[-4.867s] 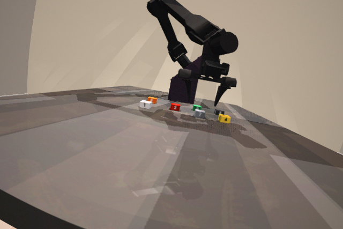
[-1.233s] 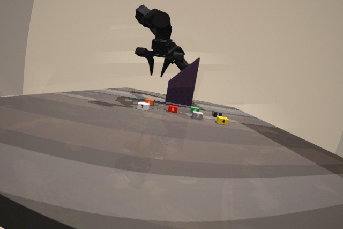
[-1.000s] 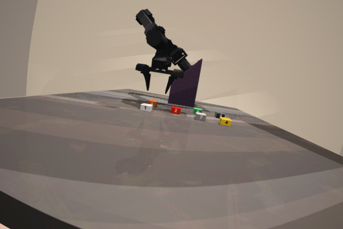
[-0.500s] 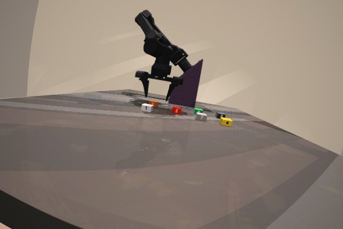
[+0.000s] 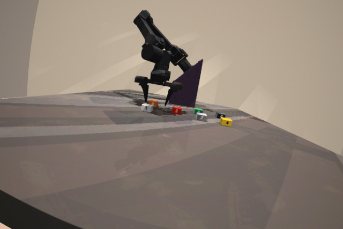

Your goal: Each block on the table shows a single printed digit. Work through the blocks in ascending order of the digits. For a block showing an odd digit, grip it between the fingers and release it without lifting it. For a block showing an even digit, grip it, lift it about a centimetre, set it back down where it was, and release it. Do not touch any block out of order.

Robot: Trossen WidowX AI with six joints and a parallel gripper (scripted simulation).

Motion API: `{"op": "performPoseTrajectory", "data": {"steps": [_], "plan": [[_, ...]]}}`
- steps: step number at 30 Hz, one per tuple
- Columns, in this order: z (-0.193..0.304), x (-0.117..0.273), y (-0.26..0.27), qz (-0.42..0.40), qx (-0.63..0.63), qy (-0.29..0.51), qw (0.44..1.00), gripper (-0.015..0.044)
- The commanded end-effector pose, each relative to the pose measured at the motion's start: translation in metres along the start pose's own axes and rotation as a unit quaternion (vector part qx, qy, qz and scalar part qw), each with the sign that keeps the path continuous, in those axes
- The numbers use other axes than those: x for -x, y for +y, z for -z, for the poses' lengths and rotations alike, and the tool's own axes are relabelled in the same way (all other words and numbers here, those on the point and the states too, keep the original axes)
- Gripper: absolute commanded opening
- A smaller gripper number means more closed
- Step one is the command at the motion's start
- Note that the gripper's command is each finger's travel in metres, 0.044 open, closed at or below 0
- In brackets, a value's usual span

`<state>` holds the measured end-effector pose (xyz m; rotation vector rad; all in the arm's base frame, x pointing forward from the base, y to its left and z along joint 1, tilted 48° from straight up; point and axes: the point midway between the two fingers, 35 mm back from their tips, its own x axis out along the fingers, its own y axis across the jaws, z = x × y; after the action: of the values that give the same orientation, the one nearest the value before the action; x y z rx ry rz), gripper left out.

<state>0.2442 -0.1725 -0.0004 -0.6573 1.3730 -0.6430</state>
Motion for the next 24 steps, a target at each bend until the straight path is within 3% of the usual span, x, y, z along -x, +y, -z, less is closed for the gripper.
{"op": "performPoseTrajectory", "data": {"steps": [1,8,24], "plan": [[0.0011,-0.0012,0.0009,-0.002,0.003,0.001,1.0,0.0295],[0.0011,-0.0012,0.0009,-0.002,0.003,0.001,1.0,0.012],[0.0011,-0.0012,0.0009,-0.002,0.003,0.001,1.0,0.012]]}}
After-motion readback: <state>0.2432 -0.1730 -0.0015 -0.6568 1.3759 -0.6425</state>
